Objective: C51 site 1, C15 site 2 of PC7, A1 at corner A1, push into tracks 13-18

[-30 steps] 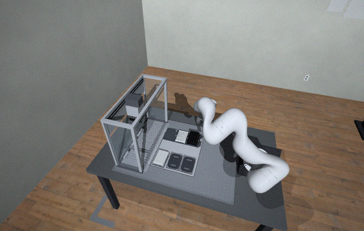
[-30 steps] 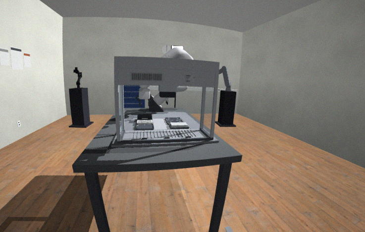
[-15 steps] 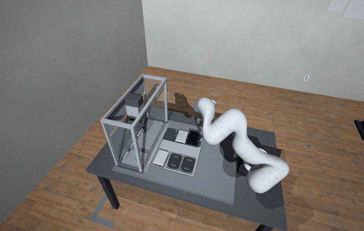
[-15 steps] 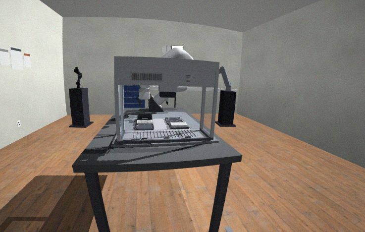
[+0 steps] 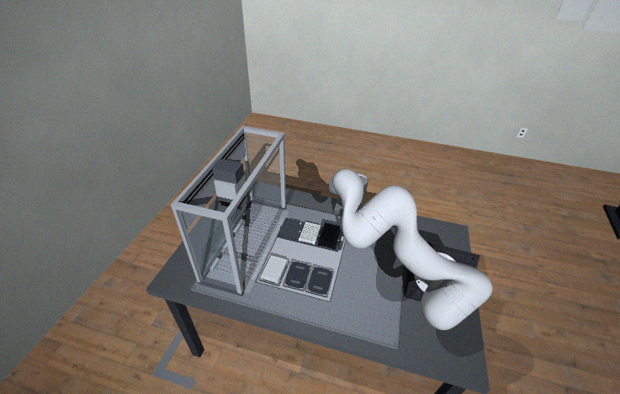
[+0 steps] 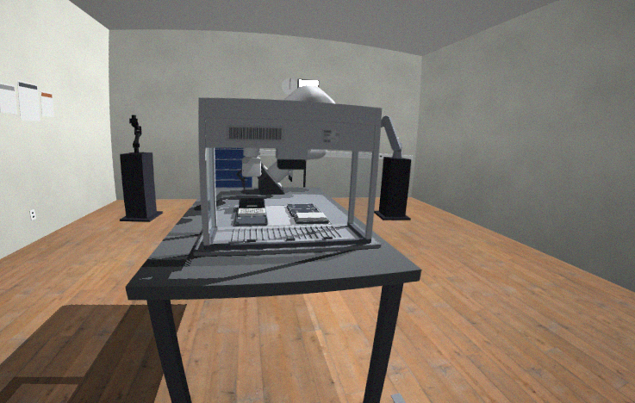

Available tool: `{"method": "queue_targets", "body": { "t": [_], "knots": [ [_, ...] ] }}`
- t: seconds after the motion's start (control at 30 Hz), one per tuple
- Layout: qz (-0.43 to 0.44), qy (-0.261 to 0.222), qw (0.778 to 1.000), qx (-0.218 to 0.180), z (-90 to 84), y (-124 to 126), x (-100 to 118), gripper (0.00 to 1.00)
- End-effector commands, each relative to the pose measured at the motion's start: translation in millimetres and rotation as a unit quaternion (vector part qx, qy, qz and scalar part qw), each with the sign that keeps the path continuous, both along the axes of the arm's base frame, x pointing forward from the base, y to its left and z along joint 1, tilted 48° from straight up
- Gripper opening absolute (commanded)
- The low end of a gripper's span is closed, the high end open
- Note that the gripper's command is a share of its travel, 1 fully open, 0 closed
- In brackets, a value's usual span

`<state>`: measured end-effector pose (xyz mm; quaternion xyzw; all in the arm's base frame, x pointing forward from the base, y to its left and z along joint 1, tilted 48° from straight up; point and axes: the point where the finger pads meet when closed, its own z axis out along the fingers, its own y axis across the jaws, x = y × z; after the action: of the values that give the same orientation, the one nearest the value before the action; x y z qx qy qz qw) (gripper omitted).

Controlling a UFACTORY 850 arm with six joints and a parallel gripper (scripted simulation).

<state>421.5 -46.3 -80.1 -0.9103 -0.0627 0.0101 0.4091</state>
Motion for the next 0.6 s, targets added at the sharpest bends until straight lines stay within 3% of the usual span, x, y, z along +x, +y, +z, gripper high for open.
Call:
{"method": "queue_targets", "body": {
  "t": [0.0,0.57],
  "knots": [
    [0.0,-0.001,1.0,0.0,-5.2,5,0,0.82],
    [0.0,-0.001,1.0,0.0,-21.9,24,-1,0.82]
  ]
}}
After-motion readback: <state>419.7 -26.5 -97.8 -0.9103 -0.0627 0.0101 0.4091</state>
